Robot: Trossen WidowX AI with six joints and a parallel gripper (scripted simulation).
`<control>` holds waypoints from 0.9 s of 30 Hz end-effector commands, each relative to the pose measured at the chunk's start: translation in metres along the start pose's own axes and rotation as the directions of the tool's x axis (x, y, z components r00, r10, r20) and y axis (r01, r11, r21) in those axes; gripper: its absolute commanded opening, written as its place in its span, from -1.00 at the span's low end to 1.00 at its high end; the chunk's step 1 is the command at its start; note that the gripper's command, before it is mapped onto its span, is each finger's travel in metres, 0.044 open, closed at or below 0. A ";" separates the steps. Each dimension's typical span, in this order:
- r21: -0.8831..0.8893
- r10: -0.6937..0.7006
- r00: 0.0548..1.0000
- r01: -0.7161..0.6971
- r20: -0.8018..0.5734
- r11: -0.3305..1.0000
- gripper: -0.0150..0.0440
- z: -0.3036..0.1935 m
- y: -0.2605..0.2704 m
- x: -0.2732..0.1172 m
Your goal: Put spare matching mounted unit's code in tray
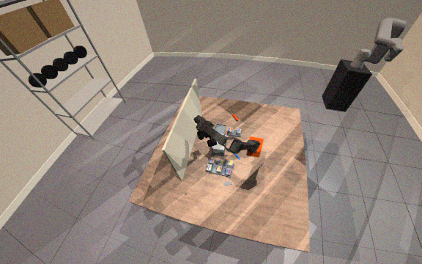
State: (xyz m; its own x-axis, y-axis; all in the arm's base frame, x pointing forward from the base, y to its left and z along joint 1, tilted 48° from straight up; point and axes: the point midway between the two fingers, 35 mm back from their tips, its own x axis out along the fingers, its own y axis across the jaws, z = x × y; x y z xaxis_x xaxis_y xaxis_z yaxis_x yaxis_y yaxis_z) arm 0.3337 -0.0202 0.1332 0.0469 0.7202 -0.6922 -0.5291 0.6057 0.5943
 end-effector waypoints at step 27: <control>-0.804 0.021 1.000 -0.003 0.012 0.595 0.53 -0.038 0.129 0.083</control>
State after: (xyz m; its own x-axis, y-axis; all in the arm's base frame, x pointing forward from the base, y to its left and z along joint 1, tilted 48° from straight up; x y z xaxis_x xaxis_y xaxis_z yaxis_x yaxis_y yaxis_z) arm 0.2381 0.0884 0.1494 0.0516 0.7314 -0.6800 -0.9956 0.0907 0.0220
